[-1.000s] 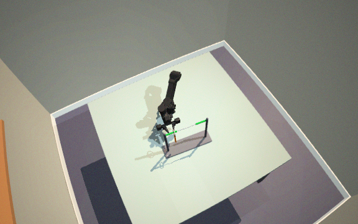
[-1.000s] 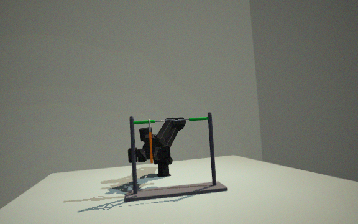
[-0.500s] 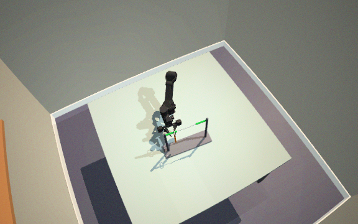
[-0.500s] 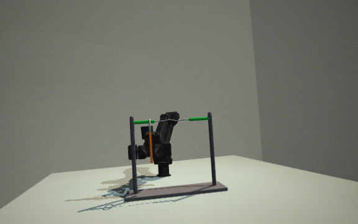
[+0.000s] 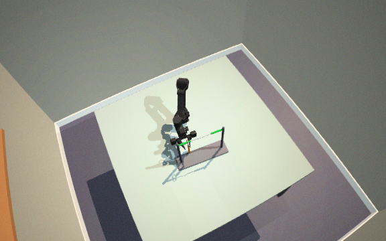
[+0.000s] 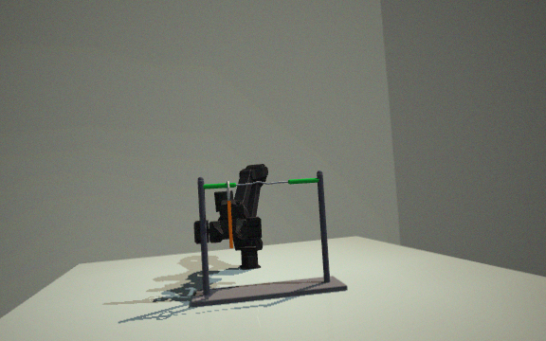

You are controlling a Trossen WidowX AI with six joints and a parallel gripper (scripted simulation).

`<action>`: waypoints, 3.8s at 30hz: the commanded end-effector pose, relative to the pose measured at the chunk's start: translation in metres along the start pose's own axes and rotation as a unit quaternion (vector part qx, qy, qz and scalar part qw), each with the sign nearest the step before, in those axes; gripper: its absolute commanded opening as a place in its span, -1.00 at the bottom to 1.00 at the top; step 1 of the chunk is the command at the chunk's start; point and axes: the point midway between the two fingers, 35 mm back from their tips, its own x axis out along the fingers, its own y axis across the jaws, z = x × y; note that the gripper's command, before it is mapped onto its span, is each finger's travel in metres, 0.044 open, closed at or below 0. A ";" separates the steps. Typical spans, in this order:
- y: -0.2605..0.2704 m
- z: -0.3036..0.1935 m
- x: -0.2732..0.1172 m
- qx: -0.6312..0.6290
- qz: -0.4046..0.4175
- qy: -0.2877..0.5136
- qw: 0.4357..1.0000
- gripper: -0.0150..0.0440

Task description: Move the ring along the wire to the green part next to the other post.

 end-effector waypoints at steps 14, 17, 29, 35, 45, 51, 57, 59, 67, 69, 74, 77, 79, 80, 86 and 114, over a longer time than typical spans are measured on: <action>-0.001 -0.001 0.026 0.003 -0.001 0.001 1.000 0.05; 0.000 -0.001 0.030 0.003 -0.001 0.000 1.000 0.05; 0.002 -0.005 0.049 0.003 -0.001 0.000 1.000 0.05; 0.002 -0.005 0.050 0.003 -0.001 0.000 1.000 0.05; 0.002 -0.005 0.050 0.003 -0.001 0.000 1.000 0.05; 0.002 -0.005 0.050 0.003 -0.001 0.000 1.000 0.05; 0.002 -0.005 0.050 0.003 -0.001 0.000 1.000 0.05; 0.003 -0.005 0.049 0.001 0.000 -0.001 1.000 -0.13; 0.003 -0.005 0.049 0.001 0.000 -0.001 1.000 -0.84; 0.003 -0.005 0.049 0.001 0.000 -0.001 1.000 -1.00; 0.003 -0.005 0.049 0.001 0.000 -0.001 1.000 -1.00; 0.003 -0.005 0.049 0.001 0.000 -0.001 1.000 -1.00; 0.003 -0.003 0.049 0.001 0.000 -0.001 1.000 -1.00; 0.003 -0.002 0.049 0.001 0.000 -0.001 1.000 -1.00; 0.004 0.008 0.049 0.002 0.000 -0.002 1.000 -1.00; 0.012 0.010 0.049 0.003 0.000 -0.002 1.000 -1.00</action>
